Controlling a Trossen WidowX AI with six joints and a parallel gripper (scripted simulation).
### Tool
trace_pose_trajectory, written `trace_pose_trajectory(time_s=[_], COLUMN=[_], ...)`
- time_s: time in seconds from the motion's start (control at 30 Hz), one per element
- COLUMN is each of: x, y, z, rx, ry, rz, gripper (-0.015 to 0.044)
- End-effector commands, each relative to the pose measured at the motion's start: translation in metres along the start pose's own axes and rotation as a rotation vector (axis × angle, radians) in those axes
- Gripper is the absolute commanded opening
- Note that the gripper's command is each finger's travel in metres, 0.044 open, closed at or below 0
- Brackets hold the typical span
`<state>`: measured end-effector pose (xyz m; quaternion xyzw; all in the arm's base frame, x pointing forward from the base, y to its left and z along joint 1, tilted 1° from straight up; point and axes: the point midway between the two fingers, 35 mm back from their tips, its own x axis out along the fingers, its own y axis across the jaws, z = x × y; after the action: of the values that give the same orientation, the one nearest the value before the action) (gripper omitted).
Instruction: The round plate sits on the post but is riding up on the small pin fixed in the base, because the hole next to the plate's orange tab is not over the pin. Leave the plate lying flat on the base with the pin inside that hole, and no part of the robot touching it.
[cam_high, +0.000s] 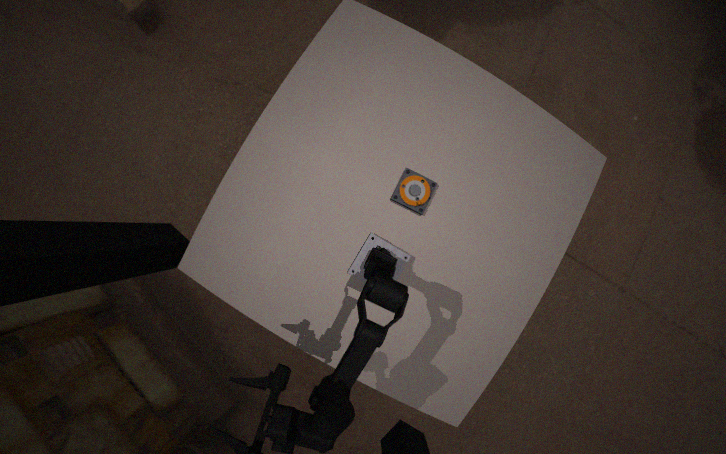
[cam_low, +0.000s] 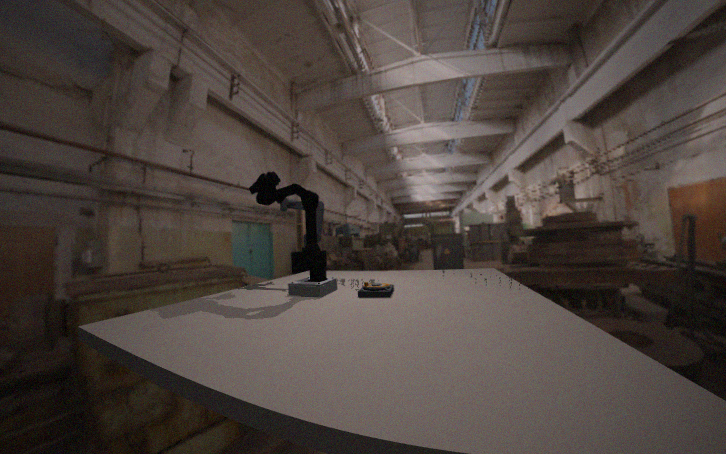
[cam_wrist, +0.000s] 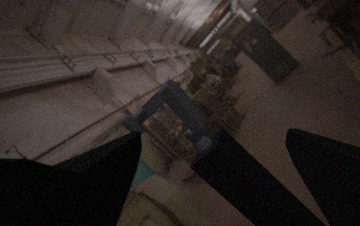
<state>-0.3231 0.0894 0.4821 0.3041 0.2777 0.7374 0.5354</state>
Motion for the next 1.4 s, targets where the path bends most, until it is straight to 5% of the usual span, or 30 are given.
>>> trace_pose_trajectory(time_s=[0.0,0.47,0.87,1.03,1.37], x=[-0.002,-0.209,-0.371,-0.451,-0.549], y=[0.002,0.069,0.037,-0.001,-0.092], z=[-0.001,-0.046,-0.025,-0.004,0.048], rx=[-0.005,-0.283,-0.331,-0.369,-0.41], ry=[0.006,0.347,0.561,0.647,0.758], rz=[0.009,0.714,1.233,1.529,1.988], gripper=[0.0374,0.0006,0.0,0.0,0.0])
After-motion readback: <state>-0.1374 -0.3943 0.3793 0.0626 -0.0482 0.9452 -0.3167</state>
